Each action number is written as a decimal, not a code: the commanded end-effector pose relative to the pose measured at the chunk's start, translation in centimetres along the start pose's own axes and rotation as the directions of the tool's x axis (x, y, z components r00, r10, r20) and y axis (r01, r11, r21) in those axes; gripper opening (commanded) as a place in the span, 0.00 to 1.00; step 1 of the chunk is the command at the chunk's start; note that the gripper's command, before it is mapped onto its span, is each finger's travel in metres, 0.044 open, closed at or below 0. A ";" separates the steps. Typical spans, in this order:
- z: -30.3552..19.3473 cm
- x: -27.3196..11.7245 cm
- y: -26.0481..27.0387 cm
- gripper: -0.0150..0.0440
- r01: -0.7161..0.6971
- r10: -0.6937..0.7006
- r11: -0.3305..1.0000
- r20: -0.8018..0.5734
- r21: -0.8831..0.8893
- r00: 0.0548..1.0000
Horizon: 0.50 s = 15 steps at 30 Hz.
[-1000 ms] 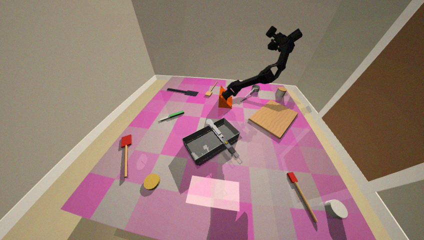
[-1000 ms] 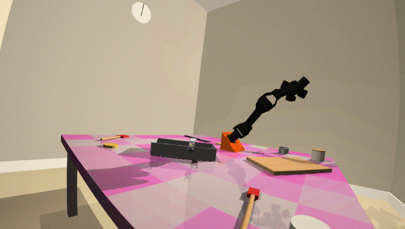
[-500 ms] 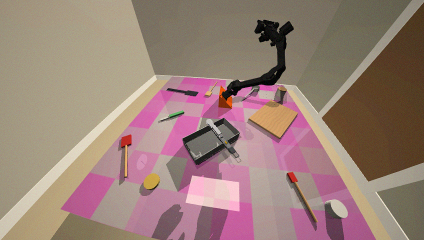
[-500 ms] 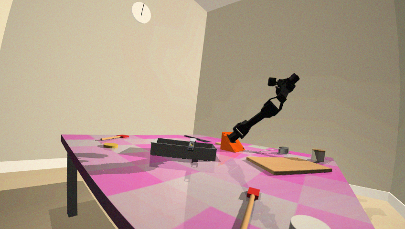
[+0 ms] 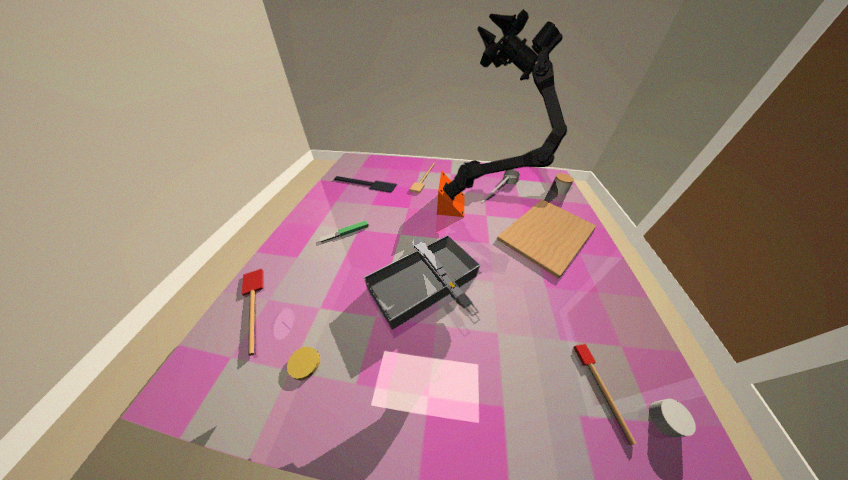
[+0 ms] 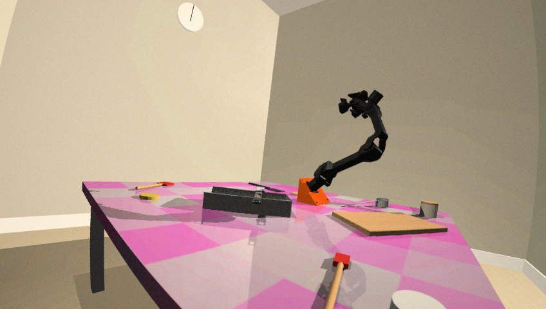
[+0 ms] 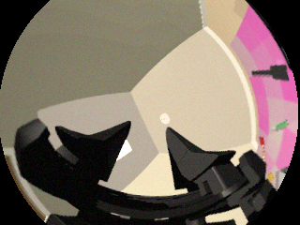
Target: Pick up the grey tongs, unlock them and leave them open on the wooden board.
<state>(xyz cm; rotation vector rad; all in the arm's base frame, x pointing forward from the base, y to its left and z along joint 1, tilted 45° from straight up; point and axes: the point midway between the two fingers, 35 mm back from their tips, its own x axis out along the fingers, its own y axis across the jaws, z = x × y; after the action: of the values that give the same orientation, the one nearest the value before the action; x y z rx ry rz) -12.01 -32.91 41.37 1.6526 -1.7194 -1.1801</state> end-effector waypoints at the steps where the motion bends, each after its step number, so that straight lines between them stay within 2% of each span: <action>1: -2.8 1.1 -2.7 0.69 0.061 -0.070 0.993 -0.086 -0.102 0.994; 8: -8.1 2.7 -8.9 0.69 0.152 -0.256 0.911 -0.235 -0.384 0.938; 12: -11.6 3.1 -14.5 0.69 0.143 -0.407 0.767 -0.303 -0.626 0.862; 15: -14.2 2.6 -18.8 0.69 0.083 -0.516 0.637 -0.344 -0.766 0.785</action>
<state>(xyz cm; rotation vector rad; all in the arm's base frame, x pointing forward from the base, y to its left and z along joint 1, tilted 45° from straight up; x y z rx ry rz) 5.40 -37.37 34.66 1.6147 -0.7082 -1.2029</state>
